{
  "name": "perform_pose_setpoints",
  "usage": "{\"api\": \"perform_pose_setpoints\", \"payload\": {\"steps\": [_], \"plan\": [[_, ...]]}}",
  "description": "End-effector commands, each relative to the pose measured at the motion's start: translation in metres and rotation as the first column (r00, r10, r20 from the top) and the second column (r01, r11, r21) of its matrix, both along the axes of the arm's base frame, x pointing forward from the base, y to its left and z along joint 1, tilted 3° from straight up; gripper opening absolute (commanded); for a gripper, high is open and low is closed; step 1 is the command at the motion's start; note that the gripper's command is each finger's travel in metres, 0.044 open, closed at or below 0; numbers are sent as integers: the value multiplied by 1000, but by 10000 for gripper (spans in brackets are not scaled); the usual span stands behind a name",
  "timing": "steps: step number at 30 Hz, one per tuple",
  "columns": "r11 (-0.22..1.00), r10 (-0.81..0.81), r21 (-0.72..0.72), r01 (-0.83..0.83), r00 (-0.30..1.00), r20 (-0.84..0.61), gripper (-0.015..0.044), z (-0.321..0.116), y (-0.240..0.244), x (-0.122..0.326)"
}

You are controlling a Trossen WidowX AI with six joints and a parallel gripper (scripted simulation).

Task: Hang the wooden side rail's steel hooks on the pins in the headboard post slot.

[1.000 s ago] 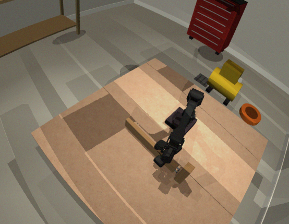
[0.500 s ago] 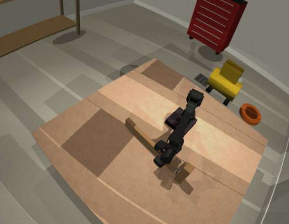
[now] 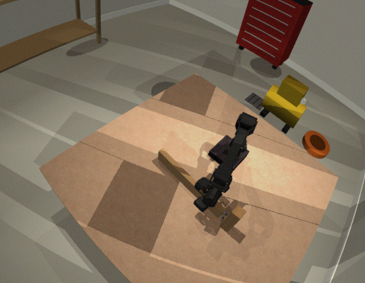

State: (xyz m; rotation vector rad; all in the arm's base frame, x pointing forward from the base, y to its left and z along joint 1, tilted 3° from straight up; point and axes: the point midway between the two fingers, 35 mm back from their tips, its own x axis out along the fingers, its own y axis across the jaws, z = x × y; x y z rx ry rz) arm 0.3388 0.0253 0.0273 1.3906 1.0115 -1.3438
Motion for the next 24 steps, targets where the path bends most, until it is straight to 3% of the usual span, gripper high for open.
{"api": "perform_pose_setpoints", "payload": {"steps": [1, 24], "plan": [[1000, 3, -2, -3, 1000, -2, 0, -1, 0, 0], [996, 90, -8, -90, 996, -4, 0, 1, -2, 10]]}}
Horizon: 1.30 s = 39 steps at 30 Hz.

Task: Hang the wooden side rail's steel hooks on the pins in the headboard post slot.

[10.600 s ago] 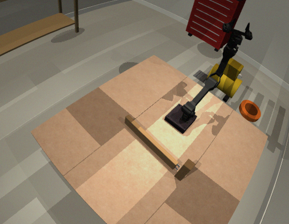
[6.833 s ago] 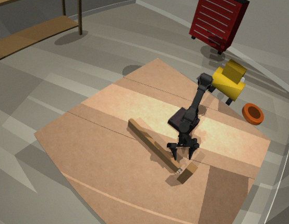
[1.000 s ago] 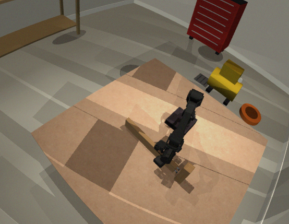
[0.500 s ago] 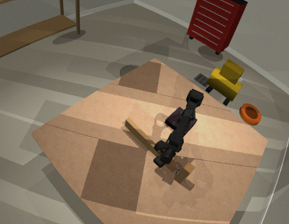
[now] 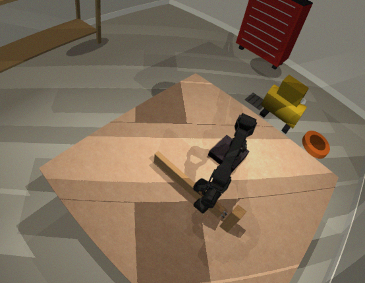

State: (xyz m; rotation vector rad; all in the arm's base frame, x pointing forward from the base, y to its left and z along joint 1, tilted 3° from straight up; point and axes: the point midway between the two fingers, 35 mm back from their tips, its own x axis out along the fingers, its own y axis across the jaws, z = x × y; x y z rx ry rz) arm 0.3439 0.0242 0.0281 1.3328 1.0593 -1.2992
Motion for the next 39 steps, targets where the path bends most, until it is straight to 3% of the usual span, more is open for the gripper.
{"api": "perform_pose_setpoints", "payload": {"steps": [1, 39], "plan": [[1000, 16, -6, -16, 1000, 8, 0, 1, -1, 5], [1000, 16, -7, -16, 1000, 9, 0, 2, -4, 21]]}}
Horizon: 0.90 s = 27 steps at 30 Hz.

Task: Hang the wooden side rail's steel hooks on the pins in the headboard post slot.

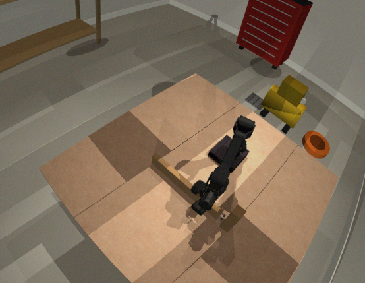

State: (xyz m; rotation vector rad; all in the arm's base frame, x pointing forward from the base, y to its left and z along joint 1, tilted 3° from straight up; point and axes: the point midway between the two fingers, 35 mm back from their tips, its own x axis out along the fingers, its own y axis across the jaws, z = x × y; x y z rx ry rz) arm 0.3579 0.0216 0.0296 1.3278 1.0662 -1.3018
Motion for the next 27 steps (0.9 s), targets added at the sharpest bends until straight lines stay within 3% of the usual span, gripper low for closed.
{"api": "perform_pose_setpoints", "payload": {"steps": [1, 27], "plan": [[1000, 13, -7, -13, 1000, 16, 0, 1, -1, 8], [1000, 13, -7, -13, 1000, 16, 0, 1, -1, 4]]}}
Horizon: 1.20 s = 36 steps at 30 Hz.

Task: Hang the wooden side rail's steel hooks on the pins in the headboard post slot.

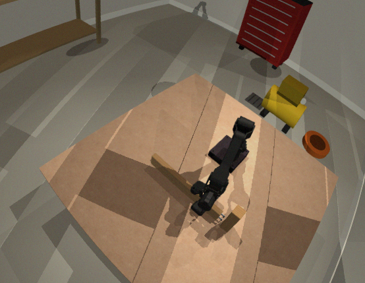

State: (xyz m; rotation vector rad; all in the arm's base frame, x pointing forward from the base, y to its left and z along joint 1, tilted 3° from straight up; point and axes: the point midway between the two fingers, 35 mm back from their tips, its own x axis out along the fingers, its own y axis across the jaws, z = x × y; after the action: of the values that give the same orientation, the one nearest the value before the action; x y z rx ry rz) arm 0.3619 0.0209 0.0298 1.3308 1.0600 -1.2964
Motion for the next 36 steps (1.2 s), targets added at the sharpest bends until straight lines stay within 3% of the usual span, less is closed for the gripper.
{"api": "perform_pose_setpoints", "payload": {"steps": [1, 36], "plan": [[1000, 13, -6, -13, 1000, 8, 0, 1, 0, 0], [1000, 13, -6, -13, 1000, 8, 0, 7, 0, 0]]}}
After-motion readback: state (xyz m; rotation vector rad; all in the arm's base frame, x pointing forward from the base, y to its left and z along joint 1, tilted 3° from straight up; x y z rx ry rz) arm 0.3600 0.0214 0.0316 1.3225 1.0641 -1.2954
